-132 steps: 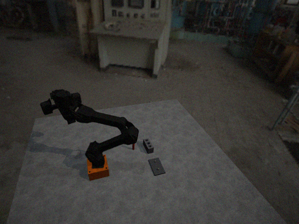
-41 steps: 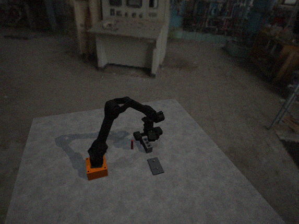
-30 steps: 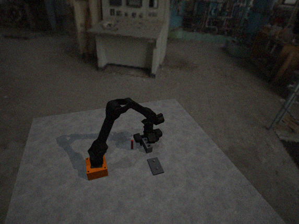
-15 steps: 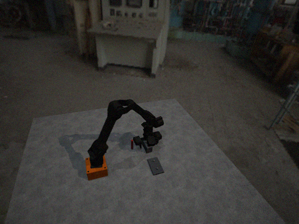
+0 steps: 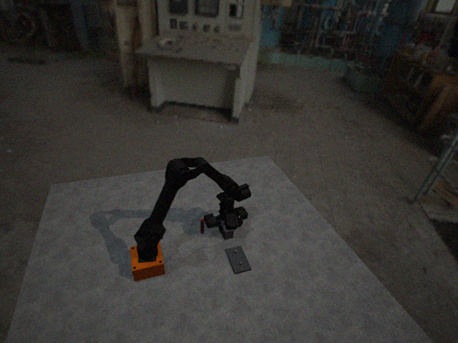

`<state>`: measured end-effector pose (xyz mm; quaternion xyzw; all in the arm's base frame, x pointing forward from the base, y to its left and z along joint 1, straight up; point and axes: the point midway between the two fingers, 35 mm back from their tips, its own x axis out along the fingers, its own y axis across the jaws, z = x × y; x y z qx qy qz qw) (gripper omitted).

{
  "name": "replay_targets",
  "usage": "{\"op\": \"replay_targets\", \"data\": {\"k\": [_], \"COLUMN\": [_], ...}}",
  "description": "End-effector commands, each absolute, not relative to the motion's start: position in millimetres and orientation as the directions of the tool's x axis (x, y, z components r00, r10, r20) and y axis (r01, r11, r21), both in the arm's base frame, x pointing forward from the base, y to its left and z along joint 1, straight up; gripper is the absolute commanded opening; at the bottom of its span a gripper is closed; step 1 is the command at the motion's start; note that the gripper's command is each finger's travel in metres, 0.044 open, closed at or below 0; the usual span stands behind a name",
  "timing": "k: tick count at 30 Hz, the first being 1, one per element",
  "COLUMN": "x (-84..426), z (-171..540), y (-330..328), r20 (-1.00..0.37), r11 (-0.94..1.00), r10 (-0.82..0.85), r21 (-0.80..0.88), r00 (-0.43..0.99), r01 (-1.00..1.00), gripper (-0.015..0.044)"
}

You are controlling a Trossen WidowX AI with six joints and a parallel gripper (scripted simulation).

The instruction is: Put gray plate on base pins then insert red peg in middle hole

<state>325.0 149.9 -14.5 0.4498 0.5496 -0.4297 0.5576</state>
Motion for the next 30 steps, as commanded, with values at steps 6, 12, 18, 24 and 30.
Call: {"op": "replay_targets", "data": {"k": [6, 12, 18, 24, 30], "x": [324.7, 325.8, 326.7, 326.6, 325.4], "z": [-14.9, -4.3, 14.1, 32.8, 51.7], "y": [150.1, 151.2, 152.7, 153.7, 154.1], "r20": [-1.0, -1.0, -1.0, -1.0, -1.0], "r11": [0.226, 0.226, 0.226, 0.226, 0.226], "r10": [0.018, 0.018, 0.018, 0.018, 0.018], "r21": [0.029, 0.029, 0.029, 0.029, 0.029], "r00": [0.025, 0.025, 0.025, 0.026, 0.026], "r01": [0.974, 0.974, 0.974, 0.974, 0.974], "gripper": [0.0058, 0.0, 0.0, 0.0, 0.0]}}
